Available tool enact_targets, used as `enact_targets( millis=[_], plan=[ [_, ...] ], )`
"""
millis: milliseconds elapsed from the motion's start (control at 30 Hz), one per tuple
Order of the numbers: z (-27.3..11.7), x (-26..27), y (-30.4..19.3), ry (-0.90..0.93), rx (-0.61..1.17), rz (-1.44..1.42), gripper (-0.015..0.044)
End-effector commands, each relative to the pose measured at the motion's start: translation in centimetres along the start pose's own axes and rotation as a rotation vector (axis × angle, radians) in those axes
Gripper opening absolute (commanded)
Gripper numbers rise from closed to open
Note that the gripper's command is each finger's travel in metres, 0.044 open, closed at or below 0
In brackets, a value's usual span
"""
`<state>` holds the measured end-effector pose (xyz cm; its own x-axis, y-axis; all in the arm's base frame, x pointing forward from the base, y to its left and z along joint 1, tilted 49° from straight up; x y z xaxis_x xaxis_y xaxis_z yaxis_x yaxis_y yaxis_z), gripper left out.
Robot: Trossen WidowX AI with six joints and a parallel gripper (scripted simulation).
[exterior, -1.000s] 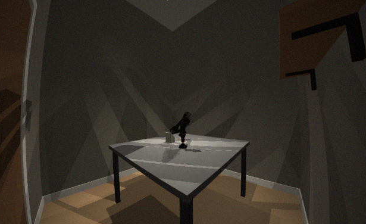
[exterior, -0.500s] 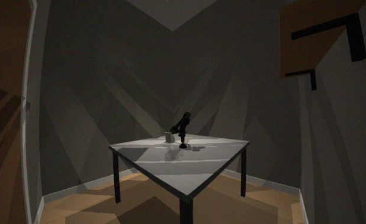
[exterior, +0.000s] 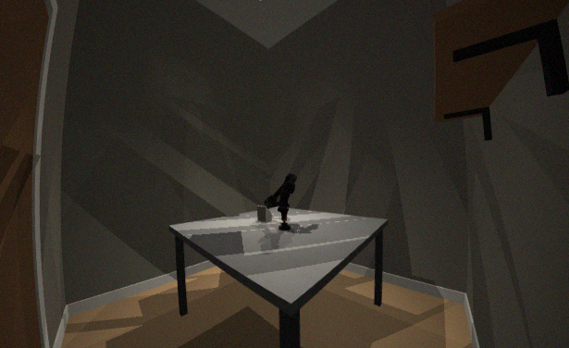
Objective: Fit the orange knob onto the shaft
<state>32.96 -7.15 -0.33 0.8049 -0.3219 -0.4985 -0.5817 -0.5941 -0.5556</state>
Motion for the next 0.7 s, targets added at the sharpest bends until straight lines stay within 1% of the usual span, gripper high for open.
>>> enact_targets(
  millis=[0,667],
  plan=[
    [0.12,0.09,-0.14,0.006,-0.001,-0.001,0.0],
    [0.65,0.17,-0.11,0.006,-0.001,-0.006,0.0]
  ],
)
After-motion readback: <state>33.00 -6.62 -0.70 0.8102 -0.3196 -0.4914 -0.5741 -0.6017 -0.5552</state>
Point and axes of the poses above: the point midway between the two fingers, 35 mm back from their tips, its own z axis out along the fingers, its own x axis across the jaws, y = z × x, the point moved 8 cm from there along -z, back along the fingers, and after that the axes turned 14 degrees about -z, right-handed, at the moved point
